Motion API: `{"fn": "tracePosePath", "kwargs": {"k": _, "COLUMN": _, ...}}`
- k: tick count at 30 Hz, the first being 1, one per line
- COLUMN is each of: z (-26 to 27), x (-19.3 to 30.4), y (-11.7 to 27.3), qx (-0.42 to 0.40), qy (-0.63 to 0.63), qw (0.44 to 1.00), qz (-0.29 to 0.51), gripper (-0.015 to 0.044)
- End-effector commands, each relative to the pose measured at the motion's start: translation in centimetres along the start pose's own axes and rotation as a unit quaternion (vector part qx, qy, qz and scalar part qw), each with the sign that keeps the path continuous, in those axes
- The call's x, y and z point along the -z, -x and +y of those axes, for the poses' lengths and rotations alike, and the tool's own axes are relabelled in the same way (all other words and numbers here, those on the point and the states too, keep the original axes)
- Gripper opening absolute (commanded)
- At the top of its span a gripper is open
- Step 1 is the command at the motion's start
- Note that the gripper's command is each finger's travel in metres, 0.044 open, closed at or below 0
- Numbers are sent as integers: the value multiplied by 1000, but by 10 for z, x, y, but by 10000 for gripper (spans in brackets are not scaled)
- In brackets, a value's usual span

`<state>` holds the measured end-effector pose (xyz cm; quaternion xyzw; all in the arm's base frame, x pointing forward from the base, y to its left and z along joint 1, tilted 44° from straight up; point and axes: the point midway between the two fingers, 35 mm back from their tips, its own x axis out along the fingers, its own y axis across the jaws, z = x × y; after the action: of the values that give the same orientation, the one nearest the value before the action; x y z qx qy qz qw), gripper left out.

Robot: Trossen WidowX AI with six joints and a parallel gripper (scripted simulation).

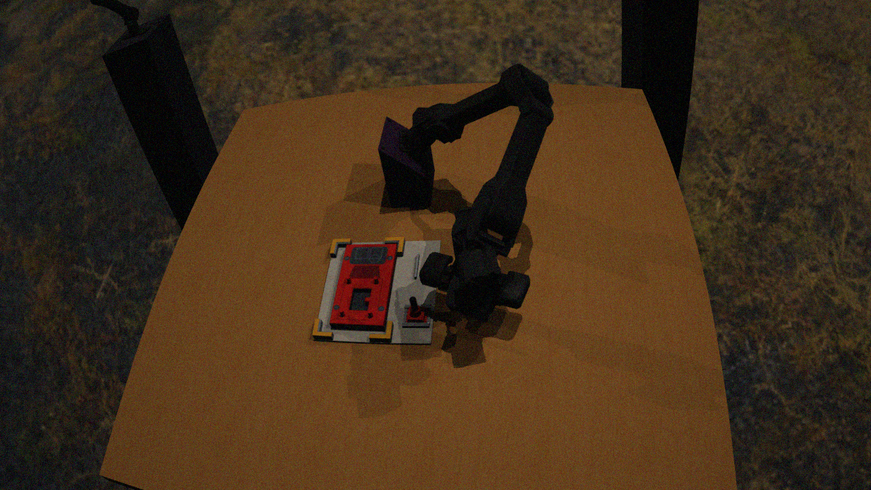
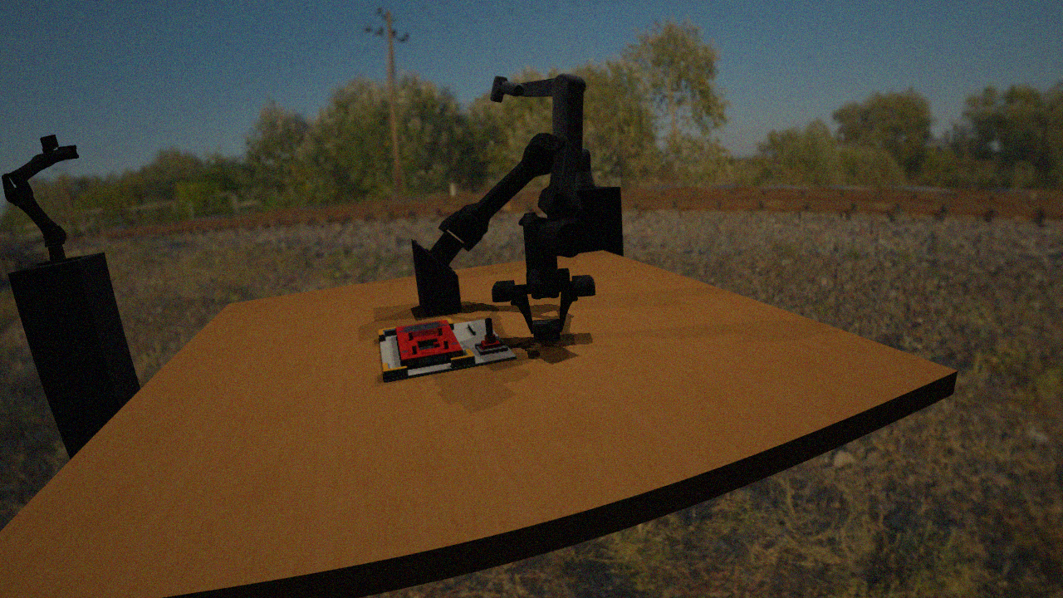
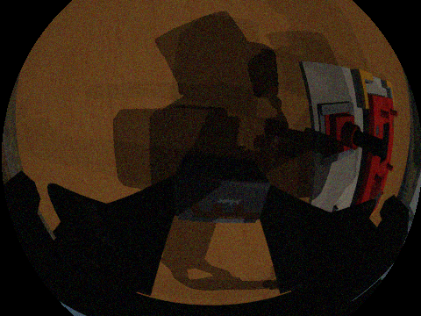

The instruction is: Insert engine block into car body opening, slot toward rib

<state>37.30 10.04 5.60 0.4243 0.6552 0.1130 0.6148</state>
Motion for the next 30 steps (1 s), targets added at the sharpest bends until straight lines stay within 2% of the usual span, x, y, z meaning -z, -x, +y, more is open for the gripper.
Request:
{"fn": "tracePosePath", "kwargs": {"k": 1, "z": 0, "x": 0, "y": -1, "qx": 1, "qy": -3, "qw": 1000, "qz": 0, "gripper": 150}}
{"fn": "tracePosePath", "kwargs": {"k": 7, "z": 0, "x": -3, "y": 13, "qx": 3, "qy": -3, "qw": 1000, "qz": -1, "gripper": 0}}
{"fn": "tracePosePath", "kwargs": {"k": 30, "z": 0, "x": -7, "y": 86, "qx": 6, "qy": -3, "qw": 1000, "qz": -2, "gripper": 0}}
